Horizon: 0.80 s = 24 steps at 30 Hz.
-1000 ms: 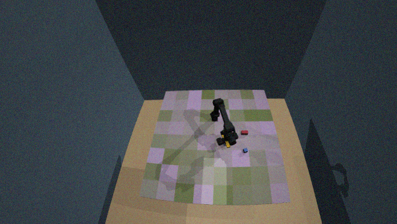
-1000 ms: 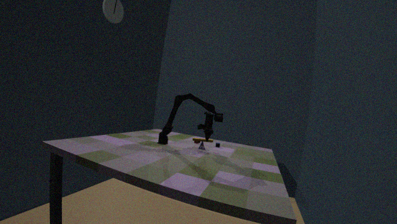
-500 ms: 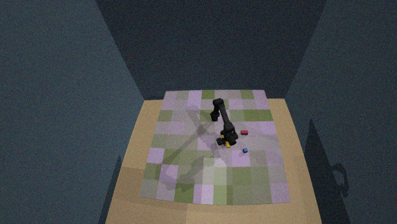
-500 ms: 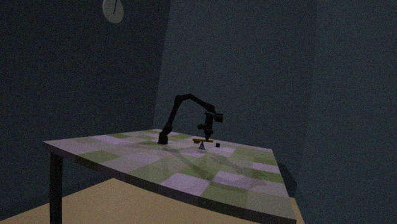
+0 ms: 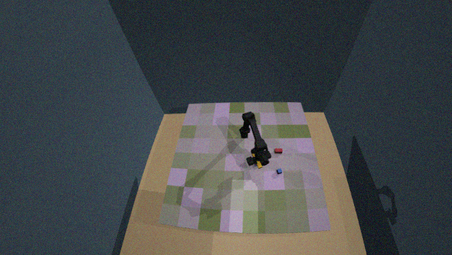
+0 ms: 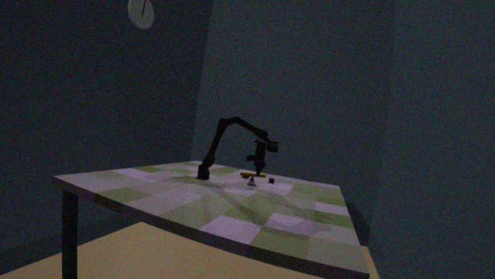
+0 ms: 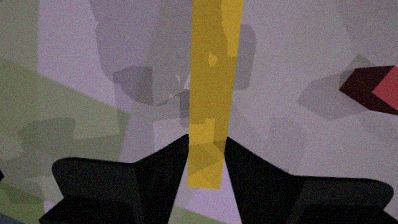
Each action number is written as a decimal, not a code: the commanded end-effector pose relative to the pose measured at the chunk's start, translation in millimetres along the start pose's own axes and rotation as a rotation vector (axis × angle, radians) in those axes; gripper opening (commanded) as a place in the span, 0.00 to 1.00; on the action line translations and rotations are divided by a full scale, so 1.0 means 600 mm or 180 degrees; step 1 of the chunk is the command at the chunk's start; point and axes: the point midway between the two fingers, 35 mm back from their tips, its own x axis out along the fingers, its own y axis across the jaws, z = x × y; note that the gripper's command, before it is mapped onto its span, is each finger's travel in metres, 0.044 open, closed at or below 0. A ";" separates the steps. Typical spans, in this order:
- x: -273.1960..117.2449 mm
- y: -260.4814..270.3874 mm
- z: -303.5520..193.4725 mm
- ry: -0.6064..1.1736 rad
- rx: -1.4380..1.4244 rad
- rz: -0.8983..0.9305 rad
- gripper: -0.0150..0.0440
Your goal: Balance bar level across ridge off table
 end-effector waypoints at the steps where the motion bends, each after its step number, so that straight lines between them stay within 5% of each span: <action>1: 0.002 0.000 0.000 0.0000 0.0018 0.0006 0.25; 24: 0.005 0.001 0.000 0.0000 0.0018 0.0006 0.25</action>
